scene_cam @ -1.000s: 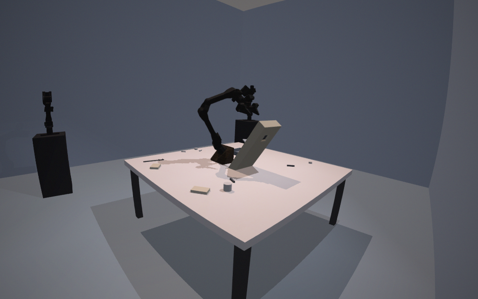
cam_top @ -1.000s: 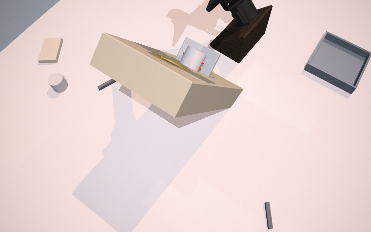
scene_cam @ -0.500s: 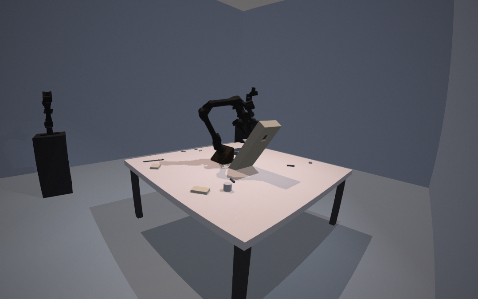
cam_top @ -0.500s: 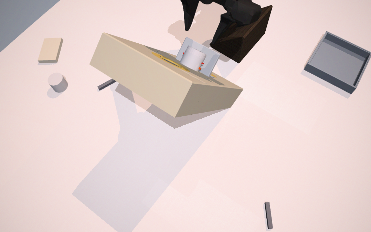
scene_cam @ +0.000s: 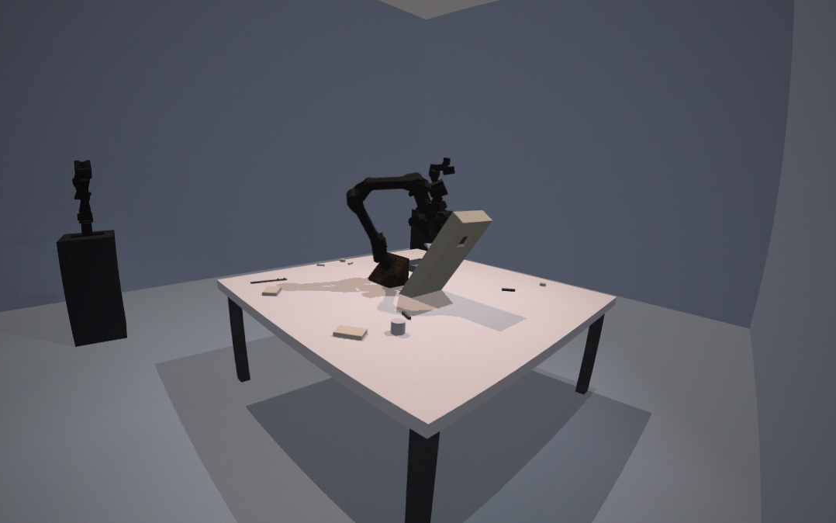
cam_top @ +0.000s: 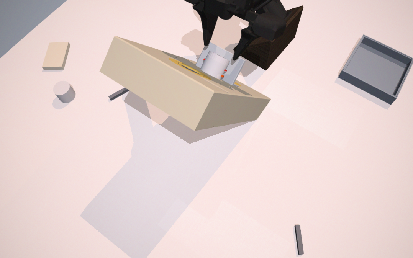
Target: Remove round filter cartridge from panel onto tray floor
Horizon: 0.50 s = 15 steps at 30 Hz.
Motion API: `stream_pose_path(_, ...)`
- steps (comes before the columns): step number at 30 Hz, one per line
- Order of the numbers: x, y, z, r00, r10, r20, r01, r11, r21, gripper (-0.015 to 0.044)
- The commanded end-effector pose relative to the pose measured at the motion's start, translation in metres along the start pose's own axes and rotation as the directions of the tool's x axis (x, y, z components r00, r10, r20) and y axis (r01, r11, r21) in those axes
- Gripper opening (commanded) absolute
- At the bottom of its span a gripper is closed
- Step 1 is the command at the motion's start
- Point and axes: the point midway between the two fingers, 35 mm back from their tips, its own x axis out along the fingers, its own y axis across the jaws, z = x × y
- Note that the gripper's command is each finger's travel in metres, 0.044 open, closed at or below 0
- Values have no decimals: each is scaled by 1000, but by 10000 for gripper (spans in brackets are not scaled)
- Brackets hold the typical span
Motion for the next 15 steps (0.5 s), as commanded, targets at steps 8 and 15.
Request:
stream_pose_path(8, 18, -1, -2, 1000, -7, 1, 7, 1000, -9, 305)
stream_pose_path(15, 26, -2, -2, 1000, -9, 1, 9, 1000, -8, 305)
